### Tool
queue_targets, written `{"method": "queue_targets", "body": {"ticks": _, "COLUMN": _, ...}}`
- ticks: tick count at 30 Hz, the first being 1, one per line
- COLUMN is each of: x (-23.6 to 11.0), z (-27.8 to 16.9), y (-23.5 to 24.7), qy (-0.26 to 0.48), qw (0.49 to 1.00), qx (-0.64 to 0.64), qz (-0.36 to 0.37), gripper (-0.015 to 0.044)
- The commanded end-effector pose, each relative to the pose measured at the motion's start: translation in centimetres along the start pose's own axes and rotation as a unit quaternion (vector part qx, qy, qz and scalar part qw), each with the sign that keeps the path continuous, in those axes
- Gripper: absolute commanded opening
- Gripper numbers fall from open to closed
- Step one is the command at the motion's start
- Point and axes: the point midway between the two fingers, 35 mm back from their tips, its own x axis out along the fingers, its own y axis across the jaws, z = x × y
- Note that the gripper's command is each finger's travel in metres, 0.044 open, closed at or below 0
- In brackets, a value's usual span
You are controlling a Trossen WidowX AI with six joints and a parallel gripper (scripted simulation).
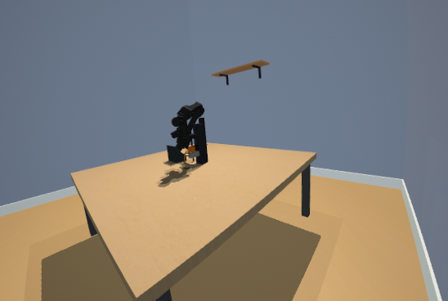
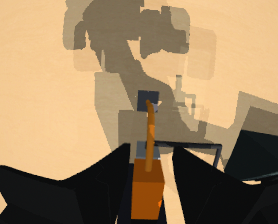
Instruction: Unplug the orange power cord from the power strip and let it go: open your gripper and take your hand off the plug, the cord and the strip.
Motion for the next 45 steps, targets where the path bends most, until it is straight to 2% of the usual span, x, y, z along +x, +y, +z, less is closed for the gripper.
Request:
{"method": "queue_targets", "body": {"ticks": 1, "x": 0.0, "z": 0.0, "y": 0.0, "qy": 0.0, "qw": 1.0, "qx": 0.001, "qz": 0.0, "gripper": 0.016}}
{"method": "queue_targets", "body": {"ticks": 13, "x": -0.7, "z": -0.2, "y": 0.0, "qy": 0.0, "qw": 1.0, "qx": -0.001, "qz": 0.001, "gripper": 0.016}}
{"method": "queue_targets", "body": {"ticks": 45, "x": -0.4, "z": -4.1, "y": -0.2, "qy": 0.001, "qw": 1.0, "qx": -0.001, "qz": 0.001, "gripper": 0.016}}
